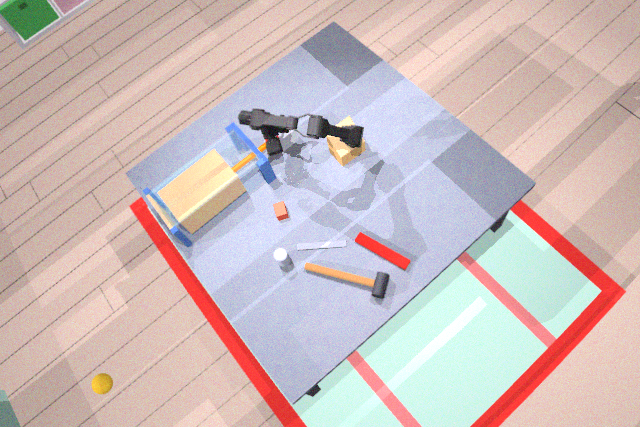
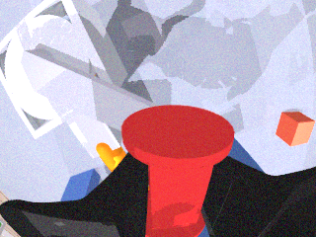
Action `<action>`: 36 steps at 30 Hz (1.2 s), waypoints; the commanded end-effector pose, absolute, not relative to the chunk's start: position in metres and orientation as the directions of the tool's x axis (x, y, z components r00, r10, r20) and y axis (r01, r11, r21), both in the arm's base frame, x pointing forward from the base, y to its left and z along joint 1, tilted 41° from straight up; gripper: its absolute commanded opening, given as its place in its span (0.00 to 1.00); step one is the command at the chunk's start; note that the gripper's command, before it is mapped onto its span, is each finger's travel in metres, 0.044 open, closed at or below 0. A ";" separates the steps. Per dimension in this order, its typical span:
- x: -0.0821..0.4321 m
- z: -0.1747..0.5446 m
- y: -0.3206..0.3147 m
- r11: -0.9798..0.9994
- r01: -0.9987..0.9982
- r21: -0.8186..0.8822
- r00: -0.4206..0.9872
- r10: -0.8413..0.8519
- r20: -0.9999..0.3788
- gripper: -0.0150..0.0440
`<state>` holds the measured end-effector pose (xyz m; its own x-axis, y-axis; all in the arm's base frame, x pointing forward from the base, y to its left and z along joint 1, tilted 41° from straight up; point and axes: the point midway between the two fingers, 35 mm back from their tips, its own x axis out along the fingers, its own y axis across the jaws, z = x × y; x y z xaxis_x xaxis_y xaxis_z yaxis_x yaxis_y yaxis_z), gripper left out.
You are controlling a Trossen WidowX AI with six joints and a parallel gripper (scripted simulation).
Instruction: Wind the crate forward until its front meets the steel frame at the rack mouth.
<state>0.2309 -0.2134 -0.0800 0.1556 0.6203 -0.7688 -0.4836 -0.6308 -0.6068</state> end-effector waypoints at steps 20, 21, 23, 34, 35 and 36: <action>0.213 -0.070 -0.194 -0.623 -0.487 -0.612 0.156 0.627 -0.763 0.25; 0.212 -0.070 -0.193 -0.623 -0.487 -0.612 0.156 0.627 -0.763 0.25; 0.210 -0.069 -0.191 -0.623 -0.488 -0.612 0.156 0.627 -0.763 0.25; 0.196 -0.065 -0.183 -0.623 -0.488 -0.612 0.155 0.628 -0.763 0.25; 0.195 -0.065 -0.183 -0.623 -0.488 -0.612 0.155 0.628 -0.763 0.25; 0.194 -0.065 -0.182 -0.623 -0.488 -0.612 0.155 0.628 -0.763 0.25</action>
